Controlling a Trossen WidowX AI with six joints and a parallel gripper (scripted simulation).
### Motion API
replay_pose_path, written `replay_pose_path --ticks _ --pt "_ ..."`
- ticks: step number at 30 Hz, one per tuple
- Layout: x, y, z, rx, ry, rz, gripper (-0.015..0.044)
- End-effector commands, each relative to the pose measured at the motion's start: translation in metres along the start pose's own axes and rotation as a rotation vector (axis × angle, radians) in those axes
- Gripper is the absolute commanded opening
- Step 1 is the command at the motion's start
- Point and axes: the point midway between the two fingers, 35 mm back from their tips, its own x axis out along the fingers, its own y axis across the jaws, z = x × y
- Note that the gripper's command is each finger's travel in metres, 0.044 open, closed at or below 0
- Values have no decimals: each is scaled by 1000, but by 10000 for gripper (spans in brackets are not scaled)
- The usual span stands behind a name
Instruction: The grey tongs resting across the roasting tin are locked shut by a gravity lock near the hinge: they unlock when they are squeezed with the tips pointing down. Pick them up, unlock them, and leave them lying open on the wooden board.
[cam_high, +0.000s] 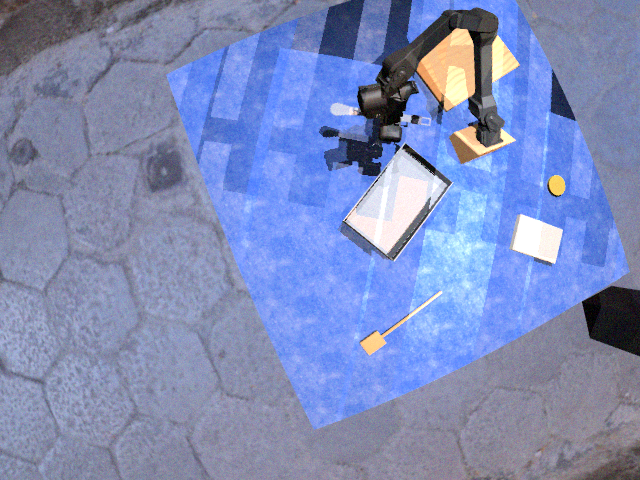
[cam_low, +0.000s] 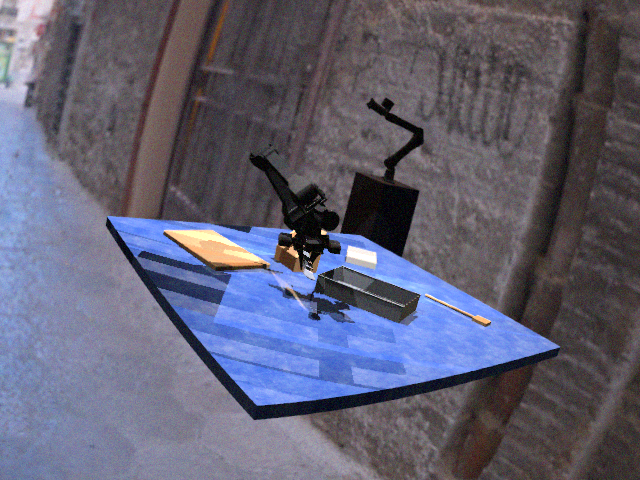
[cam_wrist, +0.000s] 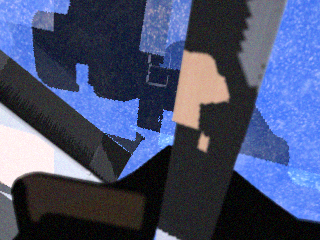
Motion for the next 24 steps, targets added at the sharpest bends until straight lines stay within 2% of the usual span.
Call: replay_pose_path --ticks 1,10,24 --pt "-1 -22 -1 -39 -11 -18 -150" --pt "-3 -74 -10 -125 -20 -70 -150" --pt "3 -88 -14 -158 3 -45 -150"
